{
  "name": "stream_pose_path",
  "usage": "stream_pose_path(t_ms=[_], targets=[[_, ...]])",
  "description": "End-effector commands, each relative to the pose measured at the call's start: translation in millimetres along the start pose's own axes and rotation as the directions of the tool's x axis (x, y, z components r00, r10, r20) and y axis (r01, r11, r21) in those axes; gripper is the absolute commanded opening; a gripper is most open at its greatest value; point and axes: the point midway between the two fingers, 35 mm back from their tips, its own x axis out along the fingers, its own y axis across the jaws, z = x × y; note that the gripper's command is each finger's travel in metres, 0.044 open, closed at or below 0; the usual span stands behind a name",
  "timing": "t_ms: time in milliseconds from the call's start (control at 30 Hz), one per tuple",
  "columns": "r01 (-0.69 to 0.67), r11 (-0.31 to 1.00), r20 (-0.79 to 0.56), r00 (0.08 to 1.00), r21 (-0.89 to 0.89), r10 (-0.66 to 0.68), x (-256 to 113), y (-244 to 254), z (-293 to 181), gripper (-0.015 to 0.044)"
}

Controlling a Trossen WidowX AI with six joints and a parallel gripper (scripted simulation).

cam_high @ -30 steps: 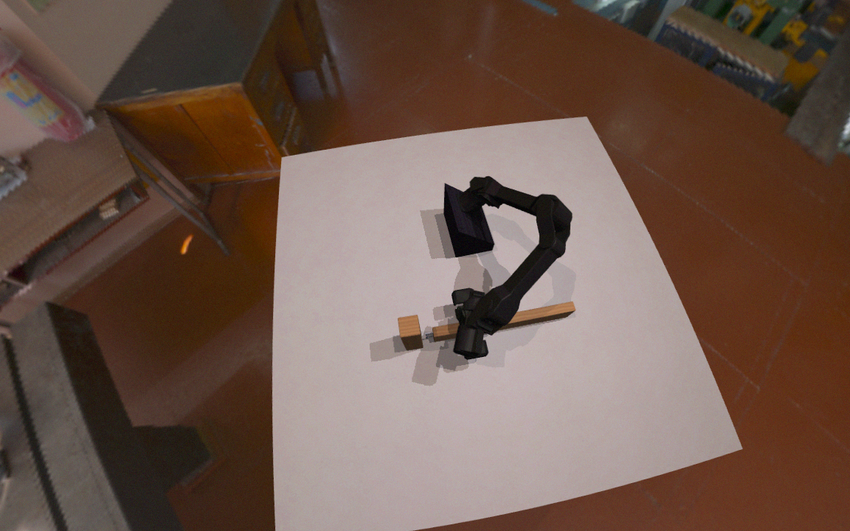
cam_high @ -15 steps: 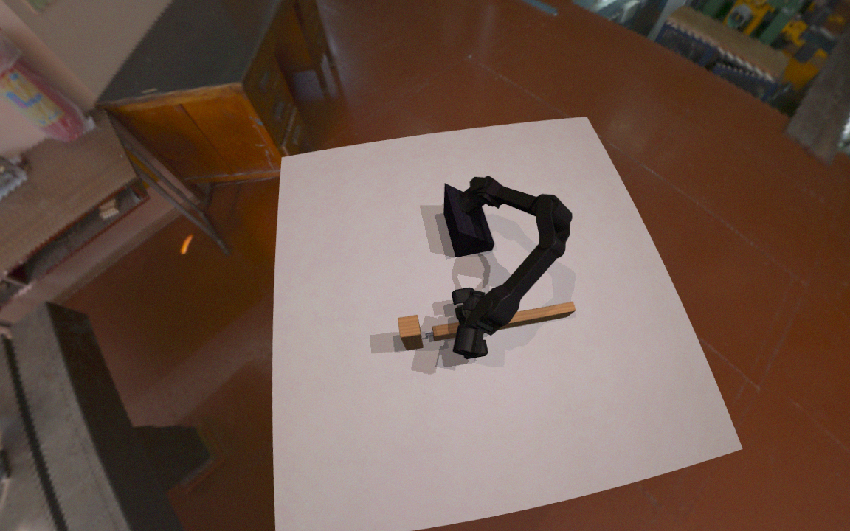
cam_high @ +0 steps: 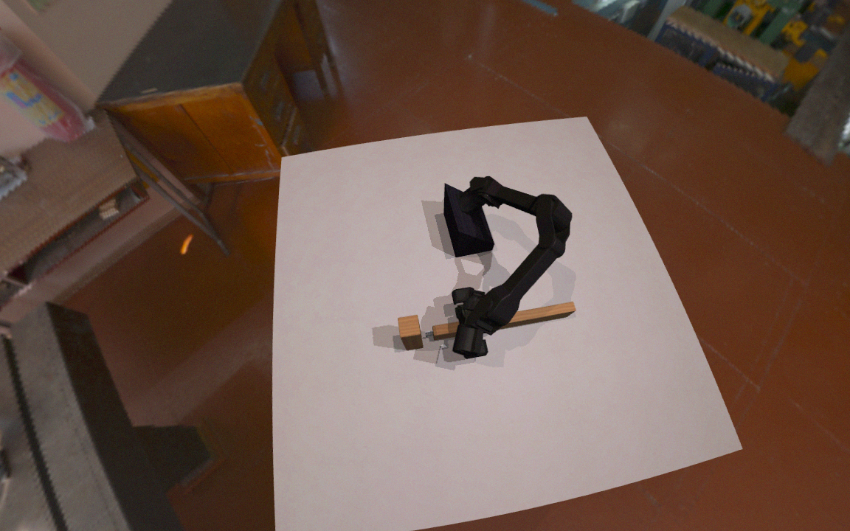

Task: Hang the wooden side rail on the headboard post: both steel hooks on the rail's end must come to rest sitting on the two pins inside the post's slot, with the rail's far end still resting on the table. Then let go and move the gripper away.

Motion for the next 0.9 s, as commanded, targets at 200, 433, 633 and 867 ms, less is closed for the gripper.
stream_pose_path(t_ms=[200,433,633,867], targets=[[0.012,1.000,-0.001,1.000,-0.002,-0.012,-6.3,-1.7,-1.0,0.0000],[0.012,1.000,-0.001,1.000,-0.002,-0.012,-7.5,-1.7,-1.0,0.0000],[0.012,1.000,-0.001,1.000,-0.002,-0.012,-8.5,-1.7,-1.0,0.0000],[0.012,1.000,-0.001,1.000,-0.002,-0.012,-9.6,-1.7,-1.0,0.0000]])
